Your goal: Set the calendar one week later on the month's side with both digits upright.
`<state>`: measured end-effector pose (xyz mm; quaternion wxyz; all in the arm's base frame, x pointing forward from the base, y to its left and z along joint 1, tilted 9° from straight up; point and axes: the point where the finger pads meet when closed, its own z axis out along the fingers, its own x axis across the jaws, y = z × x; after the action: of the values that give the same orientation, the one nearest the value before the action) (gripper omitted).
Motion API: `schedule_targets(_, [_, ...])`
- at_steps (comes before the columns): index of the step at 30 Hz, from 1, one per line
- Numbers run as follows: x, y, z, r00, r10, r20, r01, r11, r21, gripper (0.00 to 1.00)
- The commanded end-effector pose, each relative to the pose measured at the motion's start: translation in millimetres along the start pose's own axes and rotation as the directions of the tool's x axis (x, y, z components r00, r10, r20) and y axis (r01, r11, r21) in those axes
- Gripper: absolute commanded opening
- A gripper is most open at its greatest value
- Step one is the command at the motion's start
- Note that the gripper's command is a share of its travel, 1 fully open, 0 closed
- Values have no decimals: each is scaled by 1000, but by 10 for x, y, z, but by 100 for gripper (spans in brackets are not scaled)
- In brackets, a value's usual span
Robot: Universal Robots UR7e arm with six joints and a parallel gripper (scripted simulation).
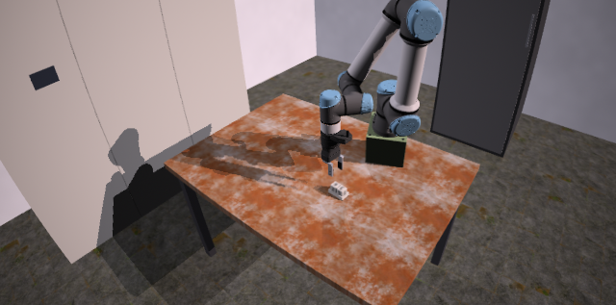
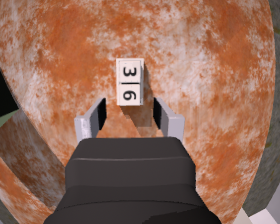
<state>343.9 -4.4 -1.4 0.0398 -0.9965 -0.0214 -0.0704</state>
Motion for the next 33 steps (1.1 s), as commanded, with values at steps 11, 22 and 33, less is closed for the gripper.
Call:
schedule_targets(11, [3, 2, -56, 1000, 0, -1, 0, 1000, -1, 100])
schedule_targets(22, [3, 2, -406, 1000, 0, -1, 0, 1000, -1, 100])
schedule_targets(33, [3, 2, -687, 1000, 0, -1, 0, 1000, -1, 100])
